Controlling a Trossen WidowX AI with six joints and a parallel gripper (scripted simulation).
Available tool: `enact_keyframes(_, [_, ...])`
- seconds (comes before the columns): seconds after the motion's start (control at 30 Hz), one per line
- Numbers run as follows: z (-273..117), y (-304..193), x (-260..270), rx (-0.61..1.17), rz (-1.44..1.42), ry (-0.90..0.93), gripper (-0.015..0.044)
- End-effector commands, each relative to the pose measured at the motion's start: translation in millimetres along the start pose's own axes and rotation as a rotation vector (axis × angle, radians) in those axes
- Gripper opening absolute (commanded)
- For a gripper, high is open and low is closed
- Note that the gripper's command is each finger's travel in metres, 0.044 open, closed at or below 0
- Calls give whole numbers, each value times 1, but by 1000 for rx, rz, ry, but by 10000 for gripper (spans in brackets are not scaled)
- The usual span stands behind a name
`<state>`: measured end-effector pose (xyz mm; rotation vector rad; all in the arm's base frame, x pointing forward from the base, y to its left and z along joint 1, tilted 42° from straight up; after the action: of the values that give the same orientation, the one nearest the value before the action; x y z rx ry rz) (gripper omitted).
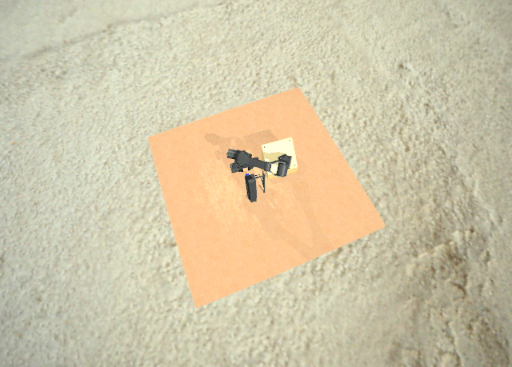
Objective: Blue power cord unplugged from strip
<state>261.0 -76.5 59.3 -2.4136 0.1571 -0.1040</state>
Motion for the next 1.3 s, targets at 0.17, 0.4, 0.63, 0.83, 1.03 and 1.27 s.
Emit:
enact_keyframes(0.17, [0, -14, 0, 1, 2, -4, 160])
enact_keyframes(0.4, [0, -25, 0, 2, 2, -4, 160])
enact_keyframes(0.63, [1, -36, -1, 3, 2, -5, 160])
enact_keyframes(0.83, [1, -40, -1, 3, 2, -5, 160])
enact_keyframes(1.03, [8, -40, -1, 3, 1, -4, 160])
enact_keyframes(1.27, [10, -40, 0, -2, -5, -3, 134])
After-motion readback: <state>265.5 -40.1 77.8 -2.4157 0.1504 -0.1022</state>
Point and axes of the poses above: the point midway between the two fingers, 35 mm back from their tips, its own z axis out along the fingers, its own x axis across the jaws, y = z × x, the point moved 2 cm from there along -z, back along the fingers, and after that the axes turned 2 degrees about -z, right-handed, at the moved point
